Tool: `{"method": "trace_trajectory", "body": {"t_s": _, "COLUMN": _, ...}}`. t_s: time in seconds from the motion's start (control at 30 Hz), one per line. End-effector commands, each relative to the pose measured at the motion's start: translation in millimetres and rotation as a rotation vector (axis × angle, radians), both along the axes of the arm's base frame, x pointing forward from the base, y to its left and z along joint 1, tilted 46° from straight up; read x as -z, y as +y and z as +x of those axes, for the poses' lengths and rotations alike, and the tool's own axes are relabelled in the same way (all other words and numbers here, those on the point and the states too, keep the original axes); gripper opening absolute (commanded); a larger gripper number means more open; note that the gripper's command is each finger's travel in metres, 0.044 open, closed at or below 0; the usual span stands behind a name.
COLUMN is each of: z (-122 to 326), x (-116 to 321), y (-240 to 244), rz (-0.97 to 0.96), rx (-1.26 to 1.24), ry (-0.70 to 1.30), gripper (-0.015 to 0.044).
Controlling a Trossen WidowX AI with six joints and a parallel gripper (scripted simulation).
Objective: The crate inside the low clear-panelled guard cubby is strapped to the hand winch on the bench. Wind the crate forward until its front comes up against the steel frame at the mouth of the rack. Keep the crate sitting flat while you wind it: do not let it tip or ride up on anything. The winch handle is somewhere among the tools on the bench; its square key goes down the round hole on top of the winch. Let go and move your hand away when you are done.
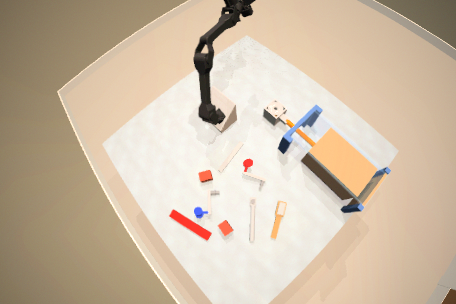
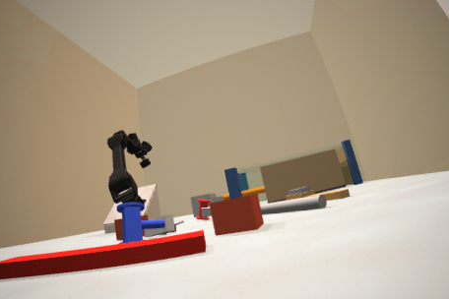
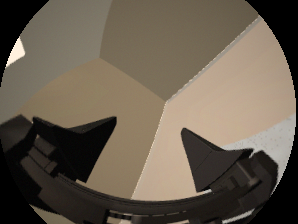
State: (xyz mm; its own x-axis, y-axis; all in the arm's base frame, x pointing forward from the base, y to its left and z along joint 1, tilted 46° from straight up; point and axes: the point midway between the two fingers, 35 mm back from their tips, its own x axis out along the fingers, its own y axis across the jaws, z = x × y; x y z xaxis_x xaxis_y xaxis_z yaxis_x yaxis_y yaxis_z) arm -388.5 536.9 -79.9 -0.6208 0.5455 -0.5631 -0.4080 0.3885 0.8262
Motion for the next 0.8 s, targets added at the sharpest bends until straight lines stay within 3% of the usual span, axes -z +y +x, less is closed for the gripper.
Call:
{"method": "trace_trajectory", "body": {"t_s": 0.0, "z": 68.7, "x": 0.4, "y": 29.7, "rz": 0.007, "rx": 0.093, "ry": -0.124, "gripper": 0.044}}
{"method": "trace_trajectory", "body": {"t_s": 0.4, "z": 264.7, "x": -8.5, "y": 67.3, "rz": 0.007, "rx": 0.262, "ry": -0.473, "gripper": 0.044}}
{"method": "trace_trajectory", "body": {"t_s": 0.77, "z": 444.2, "x": -24.6, "y": 35.9, "rz": -0.163, "rx": 0.405, "ry": -0.722, "gripper": 0.044}}
